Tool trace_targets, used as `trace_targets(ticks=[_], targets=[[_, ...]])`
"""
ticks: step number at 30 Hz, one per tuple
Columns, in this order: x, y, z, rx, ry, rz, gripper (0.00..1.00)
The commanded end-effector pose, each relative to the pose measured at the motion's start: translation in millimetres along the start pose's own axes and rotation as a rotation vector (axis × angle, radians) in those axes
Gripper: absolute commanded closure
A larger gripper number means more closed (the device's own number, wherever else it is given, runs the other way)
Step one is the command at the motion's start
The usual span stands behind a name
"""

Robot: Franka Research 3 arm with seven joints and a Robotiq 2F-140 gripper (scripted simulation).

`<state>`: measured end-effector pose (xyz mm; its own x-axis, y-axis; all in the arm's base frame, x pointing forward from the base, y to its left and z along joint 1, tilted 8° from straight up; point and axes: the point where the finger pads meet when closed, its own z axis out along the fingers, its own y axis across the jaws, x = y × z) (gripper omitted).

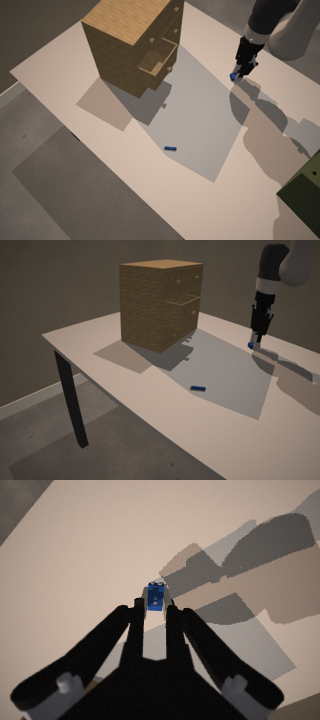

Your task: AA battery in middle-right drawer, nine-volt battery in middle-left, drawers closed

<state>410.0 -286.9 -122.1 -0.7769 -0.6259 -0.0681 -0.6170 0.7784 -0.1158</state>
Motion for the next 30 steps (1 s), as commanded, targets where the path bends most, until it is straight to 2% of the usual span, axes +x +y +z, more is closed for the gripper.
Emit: trace_targets(ticks=[1, 7, 9, 14, 16, 22, 30], targets=[[-0.6, -1.2, 0.0, 0.003, -0.002, 0.007, 0.86], [-0.6, -1.2, -5.9, 0.003, -0.002, 0.007, 0.86], [-0.6, -1.2, -17.2, 0.003, -0.002, 0.007, 0.86], [-0.5, -1.1, -59.7, 0.003, -0.002, 0.007, 0.86], [-0.5, -1.1, -59.7, 0.003, -0.002, 0.007, 0.86], [-0.4, -1.0, -94.2, 0.003, -0.002, 0.007, 0.86], [-0.4, -1.0, -100.0, 0.003, -0.002, 0.007, 0.86]])
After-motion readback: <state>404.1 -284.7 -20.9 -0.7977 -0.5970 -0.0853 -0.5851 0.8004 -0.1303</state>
